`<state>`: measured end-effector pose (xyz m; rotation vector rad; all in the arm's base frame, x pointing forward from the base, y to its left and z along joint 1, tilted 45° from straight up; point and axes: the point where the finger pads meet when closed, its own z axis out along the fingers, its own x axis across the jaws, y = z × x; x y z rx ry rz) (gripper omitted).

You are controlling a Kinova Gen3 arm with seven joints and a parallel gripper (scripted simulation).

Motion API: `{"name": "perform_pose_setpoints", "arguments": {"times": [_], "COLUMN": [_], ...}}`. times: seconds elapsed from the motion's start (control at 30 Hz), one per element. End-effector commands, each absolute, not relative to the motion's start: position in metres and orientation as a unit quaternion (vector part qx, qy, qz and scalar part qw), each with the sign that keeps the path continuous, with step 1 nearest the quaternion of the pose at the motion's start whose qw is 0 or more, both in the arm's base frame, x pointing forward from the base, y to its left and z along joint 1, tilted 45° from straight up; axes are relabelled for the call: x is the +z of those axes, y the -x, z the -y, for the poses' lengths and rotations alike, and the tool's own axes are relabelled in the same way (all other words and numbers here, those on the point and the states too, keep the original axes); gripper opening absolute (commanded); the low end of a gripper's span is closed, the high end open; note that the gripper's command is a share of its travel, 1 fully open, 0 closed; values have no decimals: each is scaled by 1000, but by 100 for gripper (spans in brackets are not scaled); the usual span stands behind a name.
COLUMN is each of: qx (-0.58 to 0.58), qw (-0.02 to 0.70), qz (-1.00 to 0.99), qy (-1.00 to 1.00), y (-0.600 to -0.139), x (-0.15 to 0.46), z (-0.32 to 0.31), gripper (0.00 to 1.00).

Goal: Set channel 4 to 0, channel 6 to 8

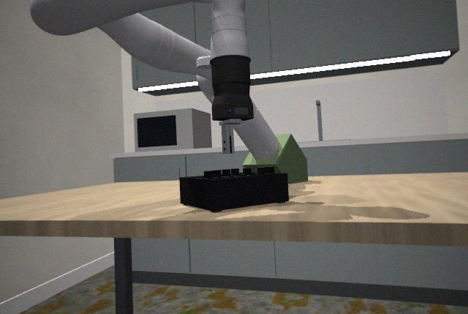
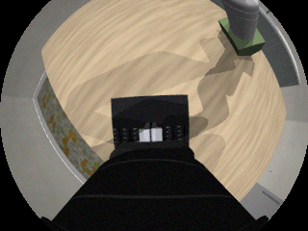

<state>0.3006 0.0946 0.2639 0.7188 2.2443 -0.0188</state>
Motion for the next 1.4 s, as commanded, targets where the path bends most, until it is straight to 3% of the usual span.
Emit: {"name": "perform_pose_setpoints", "arguments": {"times": [0.0,1.37], "qx": [-7,-7], "qw": [383,383], "qz": [-880,-880], "qy": [-282,-282], "y": [-301,-306], "x": [264,259], "z": [-95,-93], "gripper": [0,0]}}
